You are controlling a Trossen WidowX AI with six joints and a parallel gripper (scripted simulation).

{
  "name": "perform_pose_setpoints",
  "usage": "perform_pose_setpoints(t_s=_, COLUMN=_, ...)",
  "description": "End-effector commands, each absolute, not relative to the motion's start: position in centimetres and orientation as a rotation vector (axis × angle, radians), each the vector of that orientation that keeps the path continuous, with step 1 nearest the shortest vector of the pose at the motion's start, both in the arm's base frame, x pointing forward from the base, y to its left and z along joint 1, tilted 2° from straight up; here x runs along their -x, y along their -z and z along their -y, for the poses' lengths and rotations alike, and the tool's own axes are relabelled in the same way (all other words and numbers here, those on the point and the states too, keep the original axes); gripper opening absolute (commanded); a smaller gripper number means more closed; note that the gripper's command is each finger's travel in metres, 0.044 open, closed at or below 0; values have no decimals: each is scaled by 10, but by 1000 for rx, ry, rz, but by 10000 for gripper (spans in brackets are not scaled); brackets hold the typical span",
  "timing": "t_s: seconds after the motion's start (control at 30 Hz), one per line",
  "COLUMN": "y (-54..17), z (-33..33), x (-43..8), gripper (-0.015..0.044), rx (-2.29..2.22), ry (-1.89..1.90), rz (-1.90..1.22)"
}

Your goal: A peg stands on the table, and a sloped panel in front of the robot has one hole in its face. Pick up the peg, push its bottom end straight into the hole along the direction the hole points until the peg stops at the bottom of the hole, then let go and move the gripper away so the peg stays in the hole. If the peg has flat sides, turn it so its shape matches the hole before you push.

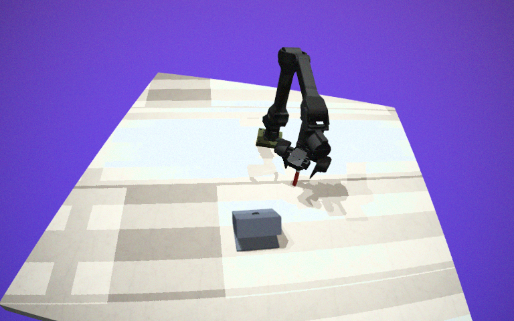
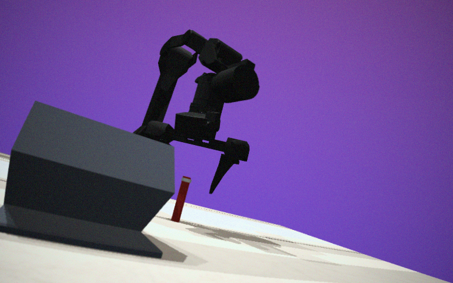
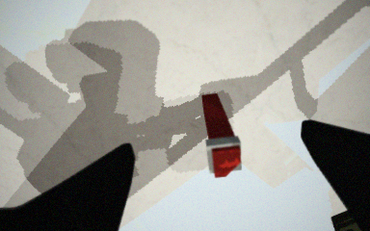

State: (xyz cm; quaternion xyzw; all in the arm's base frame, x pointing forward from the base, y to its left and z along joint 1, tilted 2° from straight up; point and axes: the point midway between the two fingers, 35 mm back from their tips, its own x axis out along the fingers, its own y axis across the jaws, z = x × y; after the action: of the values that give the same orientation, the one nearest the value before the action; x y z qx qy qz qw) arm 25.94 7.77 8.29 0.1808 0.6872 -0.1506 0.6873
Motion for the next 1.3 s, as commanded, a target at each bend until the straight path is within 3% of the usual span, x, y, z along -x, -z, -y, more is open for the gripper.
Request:
perform_pose_setpoints(t_s=0.0, y=-76, z=-77, x=-259, gripper=440, rx=-406, ry=344, rz=-1538)
perform_pose_setpoints(t_s=0.4, y=-59, z=-78, x=-258, gripper=440, rx=-406, ry=344, rz=-1538)
perform_pose_setpoints(t_s=0.9, y=-63, z=-78, x=-258, gripper=46, rx=-404, ry=338, rz=-1540)
perform_pose_setpoints(t_s=1.27, y=-66, z=-78, x=-258, gripper=0, rx=-404, ry=338, rz=-1540)
